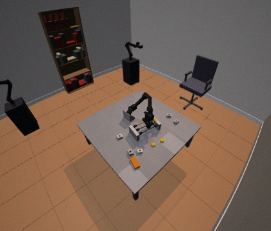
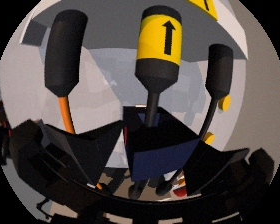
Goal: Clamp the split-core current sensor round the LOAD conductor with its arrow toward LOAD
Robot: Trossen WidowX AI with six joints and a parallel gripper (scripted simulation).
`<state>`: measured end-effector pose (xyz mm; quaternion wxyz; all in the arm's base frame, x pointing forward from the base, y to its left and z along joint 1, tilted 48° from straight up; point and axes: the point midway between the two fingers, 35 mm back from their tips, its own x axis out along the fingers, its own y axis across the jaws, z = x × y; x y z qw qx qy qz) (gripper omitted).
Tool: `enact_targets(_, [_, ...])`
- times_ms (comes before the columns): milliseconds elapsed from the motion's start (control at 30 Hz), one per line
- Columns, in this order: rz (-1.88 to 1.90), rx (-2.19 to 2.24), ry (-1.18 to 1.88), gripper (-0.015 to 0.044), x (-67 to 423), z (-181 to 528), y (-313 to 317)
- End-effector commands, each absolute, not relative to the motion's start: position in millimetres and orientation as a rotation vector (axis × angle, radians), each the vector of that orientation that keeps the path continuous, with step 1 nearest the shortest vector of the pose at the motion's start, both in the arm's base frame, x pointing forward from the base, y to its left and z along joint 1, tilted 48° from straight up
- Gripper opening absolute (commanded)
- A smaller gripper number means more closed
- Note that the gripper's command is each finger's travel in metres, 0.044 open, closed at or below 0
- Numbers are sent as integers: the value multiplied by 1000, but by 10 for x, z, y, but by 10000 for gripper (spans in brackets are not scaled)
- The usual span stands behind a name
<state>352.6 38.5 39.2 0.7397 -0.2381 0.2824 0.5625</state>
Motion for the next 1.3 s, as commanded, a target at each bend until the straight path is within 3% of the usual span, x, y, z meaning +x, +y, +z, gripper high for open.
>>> enact_targets(0, [1236, -522, 620, 0, 3525, 389, 388])
enact_targets(1000, [1114, -554, 577, 0, 3441, 372, 429])
enact_targets(1267, [1110, -559, 570, 210, 3461, 410, 396])
